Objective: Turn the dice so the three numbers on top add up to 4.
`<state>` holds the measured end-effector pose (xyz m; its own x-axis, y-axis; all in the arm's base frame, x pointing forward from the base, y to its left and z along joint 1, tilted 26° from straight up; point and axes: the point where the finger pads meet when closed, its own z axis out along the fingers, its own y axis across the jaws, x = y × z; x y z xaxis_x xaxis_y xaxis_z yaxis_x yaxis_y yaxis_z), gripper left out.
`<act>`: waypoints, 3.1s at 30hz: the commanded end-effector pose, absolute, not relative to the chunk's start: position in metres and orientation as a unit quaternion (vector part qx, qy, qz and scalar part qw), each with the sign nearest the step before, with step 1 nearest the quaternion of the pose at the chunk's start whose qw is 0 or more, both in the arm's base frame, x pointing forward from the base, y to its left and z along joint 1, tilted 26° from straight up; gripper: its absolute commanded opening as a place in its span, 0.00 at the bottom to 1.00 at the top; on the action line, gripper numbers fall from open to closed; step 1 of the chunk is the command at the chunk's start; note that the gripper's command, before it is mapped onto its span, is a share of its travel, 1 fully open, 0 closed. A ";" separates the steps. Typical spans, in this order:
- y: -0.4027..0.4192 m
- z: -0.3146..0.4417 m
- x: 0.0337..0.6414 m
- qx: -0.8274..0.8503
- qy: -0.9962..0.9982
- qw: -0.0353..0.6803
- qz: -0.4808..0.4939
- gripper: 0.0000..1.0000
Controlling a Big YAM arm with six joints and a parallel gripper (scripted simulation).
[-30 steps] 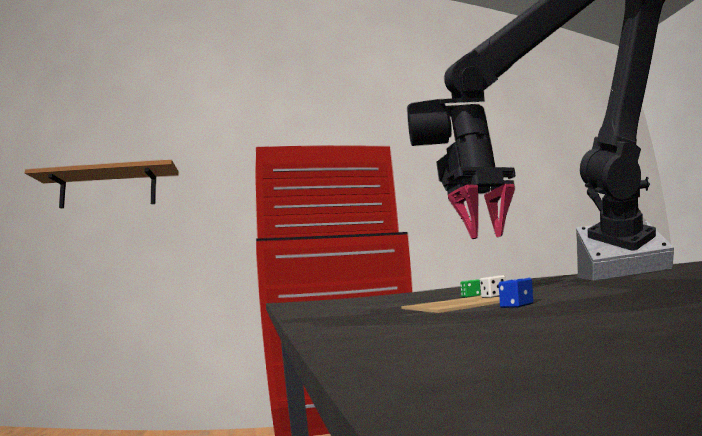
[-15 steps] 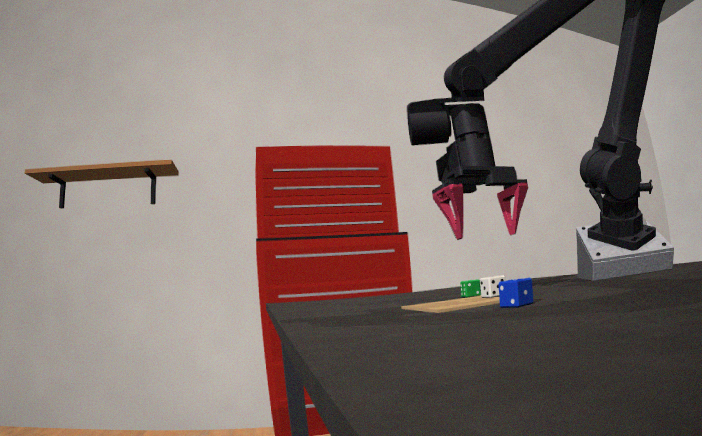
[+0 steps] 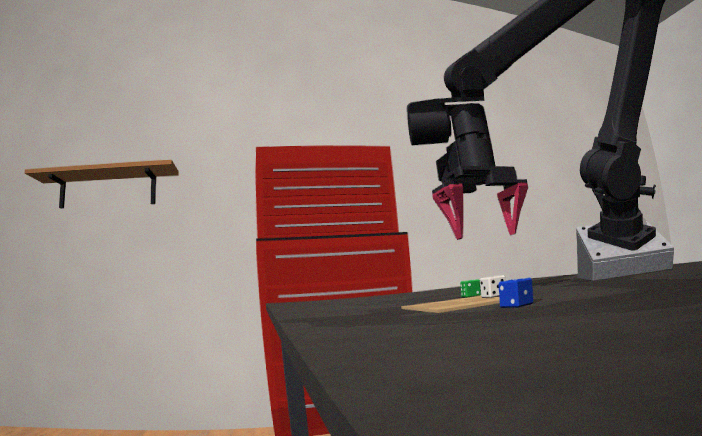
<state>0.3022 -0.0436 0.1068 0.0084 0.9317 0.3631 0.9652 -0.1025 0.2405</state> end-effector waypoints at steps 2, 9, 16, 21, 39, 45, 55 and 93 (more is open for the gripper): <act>-0.053 0.132 0.326 -0.700 -0.675 0.007 -0.235 1.00; -0.053 0.132 0.326 -0.700 -0.675 0.007 -0.235 1.00; -0.053 0.132 0.326 -0.700 -0.675 0.007 -0.235 1.00; -0.053 0.132 0.326 -0.700 -0.675 0.007 -0.235 1.00; -0.045 0.136 0.330 -0.641 -0.731 -0.014 -0.234 1.00; -0.041 0.139 0.334 -0.591 -0.772 -0.032 -0.233 1.00; -0.033 0.145 0.339 -0.490 -0.839 -0.064 -0.228 1.00; 0.001 0.163 0.352 -0.095 -0.966 -0.154 -0.183 1.00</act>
<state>0.3256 0.0034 0.1238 -0.9330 0.3405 -0.1167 0.2685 0.8742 0.4046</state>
